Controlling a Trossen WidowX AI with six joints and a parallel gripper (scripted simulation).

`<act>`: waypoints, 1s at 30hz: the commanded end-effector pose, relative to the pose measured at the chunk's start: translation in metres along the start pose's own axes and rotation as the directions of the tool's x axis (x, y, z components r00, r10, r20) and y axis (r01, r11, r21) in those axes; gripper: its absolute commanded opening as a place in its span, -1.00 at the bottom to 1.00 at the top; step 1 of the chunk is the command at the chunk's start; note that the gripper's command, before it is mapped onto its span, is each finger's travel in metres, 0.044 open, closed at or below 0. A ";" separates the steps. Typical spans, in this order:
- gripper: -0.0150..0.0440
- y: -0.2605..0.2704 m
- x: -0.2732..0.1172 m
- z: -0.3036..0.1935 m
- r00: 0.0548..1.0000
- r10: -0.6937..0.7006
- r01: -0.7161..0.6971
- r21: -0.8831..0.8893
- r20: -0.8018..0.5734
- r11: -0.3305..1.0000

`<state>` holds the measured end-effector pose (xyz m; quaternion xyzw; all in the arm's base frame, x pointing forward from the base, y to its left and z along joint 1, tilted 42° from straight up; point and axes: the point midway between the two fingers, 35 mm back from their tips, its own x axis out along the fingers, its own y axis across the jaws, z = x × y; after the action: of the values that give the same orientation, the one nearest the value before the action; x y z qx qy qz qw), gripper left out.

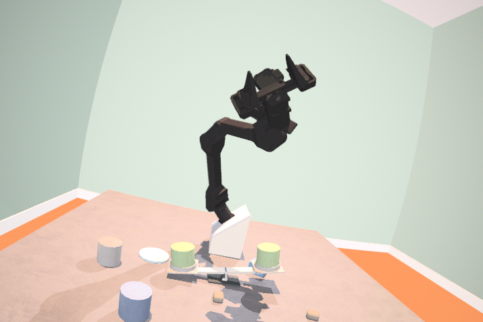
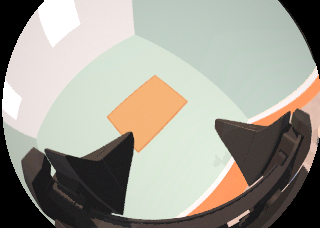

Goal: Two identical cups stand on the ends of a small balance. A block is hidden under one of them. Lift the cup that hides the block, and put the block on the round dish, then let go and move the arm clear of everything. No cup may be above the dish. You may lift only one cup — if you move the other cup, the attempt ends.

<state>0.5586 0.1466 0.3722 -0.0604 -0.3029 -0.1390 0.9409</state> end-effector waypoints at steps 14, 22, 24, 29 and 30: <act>1.00 0.042 -0.056 -0.036 0.912 0.151 -0.133 0.073 -0.381 0.988; 1.00 0.049 -0.116 -0.056 0.775 0.191 -0.176 0.086 -0.602 0.981; 1.00 0.048 -0.134 -0.060 0.731 0.193 -0.186 0.081 -0.654 0.979; 1.00 0.039 -0.182 -0.069 0.618 0.176 -0.209 0.056 -0.766 0.976; 1.00 0.036 -0.191 -0.070 0.595 0.170 -0.213 0.049 -0.786 0.976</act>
<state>0.4765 0.2133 0.2155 -0.0438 0.1185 -0.0521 0.9906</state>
